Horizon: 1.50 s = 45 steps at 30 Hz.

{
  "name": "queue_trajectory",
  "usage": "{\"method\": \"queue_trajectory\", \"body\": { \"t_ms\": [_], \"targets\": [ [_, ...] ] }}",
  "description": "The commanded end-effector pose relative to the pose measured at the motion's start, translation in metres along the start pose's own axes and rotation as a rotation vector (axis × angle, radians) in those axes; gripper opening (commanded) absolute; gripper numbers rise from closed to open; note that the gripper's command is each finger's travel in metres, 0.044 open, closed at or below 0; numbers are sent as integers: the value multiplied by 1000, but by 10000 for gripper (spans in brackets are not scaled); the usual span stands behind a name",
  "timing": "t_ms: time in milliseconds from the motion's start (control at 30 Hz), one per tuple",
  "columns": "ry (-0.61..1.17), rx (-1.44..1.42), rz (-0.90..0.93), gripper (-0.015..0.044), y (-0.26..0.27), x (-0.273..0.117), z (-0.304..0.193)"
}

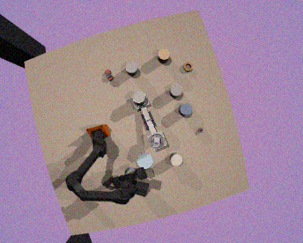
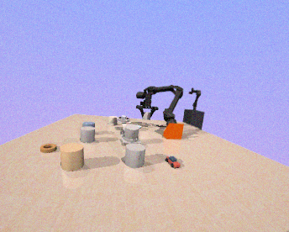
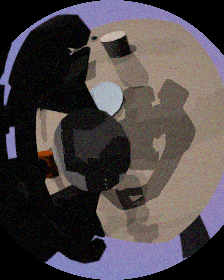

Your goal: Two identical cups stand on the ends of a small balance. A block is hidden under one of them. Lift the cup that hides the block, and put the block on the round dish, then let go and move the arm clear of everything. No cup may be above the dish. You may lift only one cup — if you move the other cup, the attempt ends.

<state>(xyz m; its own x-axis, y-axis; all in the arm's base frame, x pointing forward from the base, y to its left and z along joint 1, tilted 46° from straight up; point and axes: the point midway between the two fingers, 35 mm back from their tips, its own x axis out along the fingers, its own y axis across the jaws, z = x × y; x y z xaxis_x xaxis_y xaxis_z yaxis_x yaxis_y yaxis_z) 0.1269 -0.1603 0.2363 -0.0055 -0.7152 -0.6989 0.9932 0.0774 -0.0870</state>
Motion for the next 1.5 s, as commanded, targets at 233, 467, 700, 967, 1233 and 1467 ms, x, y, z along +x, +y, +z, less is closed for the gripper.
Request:
{"method": "queue_trajectory", "body": {
  "t_ms": [233,467,700,967,1233,1467],
  "targets": [
    [-4,7,12,0,-3,16,0],
    [-9,6,12,0,-4,36,1],
    [-10,6,12,0,-4,41,1],
    [-11,6,12,0,-4,54,1],
    [-11,7,4,157,-5,53,1],
    [-11,7,4,341,-5,53,1]
  ]
}}
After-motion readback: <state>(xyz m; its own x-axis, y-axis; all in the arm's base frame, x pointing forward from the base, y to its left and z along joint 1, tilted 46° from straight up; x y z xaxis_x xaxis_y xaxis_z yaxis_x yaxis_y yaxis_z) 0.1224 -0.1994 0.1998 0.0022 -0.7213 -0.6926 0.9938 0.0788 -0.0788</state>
